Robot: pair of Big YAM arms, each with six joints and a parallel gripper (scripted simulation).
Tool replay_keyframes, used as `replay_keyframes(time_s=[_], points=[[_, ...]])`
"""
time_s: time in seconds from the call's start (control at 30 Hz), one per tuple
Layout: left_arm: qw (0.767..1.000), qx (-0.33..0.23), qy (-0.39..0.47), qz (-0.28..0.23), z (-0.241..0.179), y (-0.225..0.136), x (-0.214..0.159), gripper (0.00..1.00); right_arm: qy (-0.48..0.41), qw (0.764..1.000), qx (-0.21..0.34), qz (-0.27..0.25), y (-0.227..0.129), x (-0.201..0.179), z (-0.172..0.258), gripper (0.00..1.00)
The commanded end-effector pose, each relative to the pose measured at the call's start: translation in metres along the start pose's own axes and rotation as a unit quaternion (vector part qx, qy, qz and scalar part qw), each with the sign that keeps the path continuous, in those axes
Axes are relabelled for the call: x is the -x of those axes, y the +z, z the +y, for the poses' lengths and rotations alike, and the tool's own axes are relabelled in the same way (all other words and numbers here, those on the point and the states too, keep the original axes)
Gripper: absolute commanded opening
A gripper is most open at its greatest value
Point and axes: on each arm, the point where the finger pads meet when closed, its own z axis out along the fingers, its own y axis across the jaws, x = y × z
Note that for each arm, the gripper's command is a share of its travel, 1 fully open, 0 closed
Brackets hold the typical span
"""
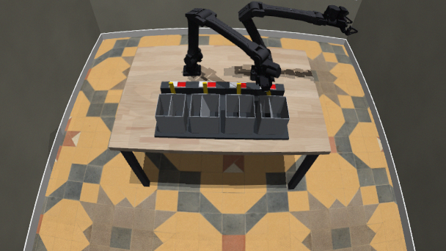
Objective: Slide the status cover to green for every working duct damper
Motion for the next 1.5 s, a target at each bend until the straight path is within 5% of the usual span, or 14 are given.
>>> replay_keyframes(time_s=[0.0, 1.47], points=[[0.999, -0.003, -0.005, -0.042, -0.004, 0.003, 0.046, 1.00, -0.007, 1.000, 0.006, -0.005, -0.001, 0.001, 0.014, 0.17], [0.999, -0.003, -0.005, -0.042, -0.004, 0.003, 0.046, 1.00, -0.006, 1.000, 0.005, -0.011, -0.011, 0.005, 0.025, 0.17]])
